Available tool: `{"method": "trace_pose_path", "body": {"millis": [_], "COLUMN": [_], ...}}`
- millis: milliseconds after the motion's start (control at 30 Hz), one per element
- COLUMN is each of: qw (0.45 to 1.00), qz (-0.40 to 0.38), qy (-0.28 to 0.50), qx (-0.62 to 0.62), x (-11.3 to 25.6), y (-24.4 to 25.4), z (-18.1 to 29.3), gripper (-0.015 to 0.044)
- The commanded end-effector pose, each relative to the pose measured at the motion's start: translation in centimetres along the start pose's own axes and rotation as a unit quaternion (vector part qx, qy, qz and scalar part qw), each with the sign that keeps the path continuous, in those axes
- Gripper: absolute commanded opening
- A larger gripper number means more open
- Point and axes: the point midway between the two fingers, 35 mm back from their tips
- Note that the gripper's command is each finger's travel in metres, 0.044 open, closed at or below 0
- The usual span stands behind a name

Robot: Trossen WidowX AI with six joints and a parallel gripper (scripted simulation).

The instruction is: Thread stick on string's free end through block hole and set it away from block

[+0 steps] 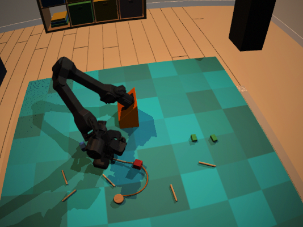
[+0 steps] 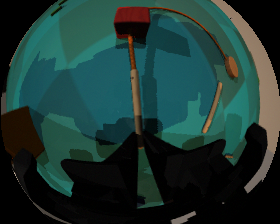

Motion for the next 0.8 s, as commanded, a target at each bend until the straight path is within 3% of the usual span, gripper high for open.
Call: {"method": "trace_pose_path", "body": {"millis": [0, 433, 700, 767], "qw": [1.0, 1.0, 1.0, 1.0], "qz": [-0.001, -0.001, 0.0, 0.001], "qy": [0.004, 0.004, -0.001, -0.003], "qx": [-0.004, -0.004, 0.0, -0.001], "x": [-0.2, -0.2, 1.0, 3.9], "y": [0.0, 0.0, -0.2, -0.4], "z": [0.3, 0.3, -0.2, -0.7], "gripper": [0.0, 0.0, 0.021, 0.021]}}
Point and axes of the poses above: the point midway between the two fingers, 35 mm back from their tips, its own x axis back along the fingers, its own y axis across the jaws, z = x × y, and after that the axes turned 2 degrees about x, right-handed
